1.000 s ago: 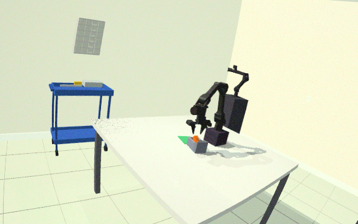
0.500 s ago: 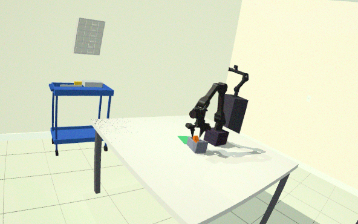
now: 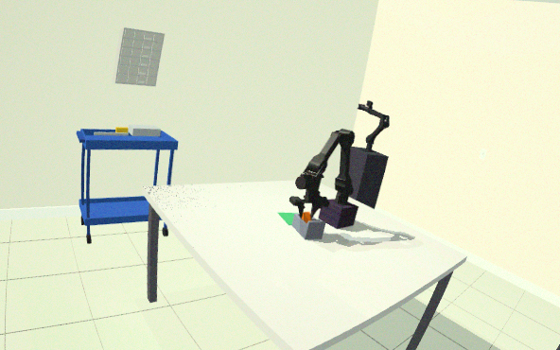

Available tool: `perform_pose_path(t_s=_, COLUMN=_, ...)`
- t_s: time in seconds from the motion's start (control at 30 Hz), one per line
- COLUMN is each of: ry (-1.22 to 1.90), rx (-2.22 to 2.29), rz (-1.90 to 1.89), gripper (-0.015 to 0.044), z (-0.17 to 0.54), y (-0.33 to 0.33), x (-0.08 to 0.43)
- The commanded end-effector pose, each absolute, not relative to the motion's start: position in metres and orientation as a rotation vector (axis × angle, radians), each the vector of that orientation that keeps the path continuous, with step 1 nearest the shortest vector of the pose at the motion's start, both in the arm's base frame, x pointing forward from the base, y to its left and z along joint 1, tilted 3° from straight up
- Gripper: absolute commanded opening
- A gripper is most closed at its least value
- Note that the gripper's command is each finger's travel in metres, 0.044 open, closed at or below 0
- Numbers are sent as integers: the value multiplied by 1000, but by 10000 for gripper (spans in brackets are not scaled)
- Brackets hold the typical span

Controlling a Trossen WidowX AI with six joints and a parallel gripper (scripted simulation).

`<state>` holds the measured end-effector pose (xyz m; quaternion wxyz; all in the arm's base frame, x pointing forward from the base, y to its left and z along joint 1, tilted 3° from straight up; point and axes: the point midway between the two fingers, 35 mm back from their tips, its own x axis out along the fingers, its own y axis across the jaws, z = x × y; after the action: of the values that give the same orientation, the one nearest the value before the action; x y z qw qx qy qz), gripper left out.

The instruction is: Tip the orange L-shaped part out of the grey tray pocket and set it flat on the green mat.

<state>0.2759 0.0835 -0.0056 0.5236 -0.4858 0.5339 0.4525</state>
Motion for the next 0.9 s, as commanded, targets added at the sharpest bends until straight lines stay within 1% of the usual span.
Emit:
perform_pose_path(t_s=0.0, ry=1277, rx=-1163, rz=1083, gripper=175, z=-5, y=84, x=276)
perform_pose_path(t_s=0.37, ry=1277, rx=-1163, rz=1083, gripper=102, z=-5, y=84, x=276)
perform_pose_path(t_s=0.5, ry=1277, rx=-1163, rz=1083, gripper=0, z=-5, y=84, x=276)
perform_pose_path(t_s=0.87, ry=1278, rx=-1166, rz=1084, gripper=0, z=3, y=84, x=276)
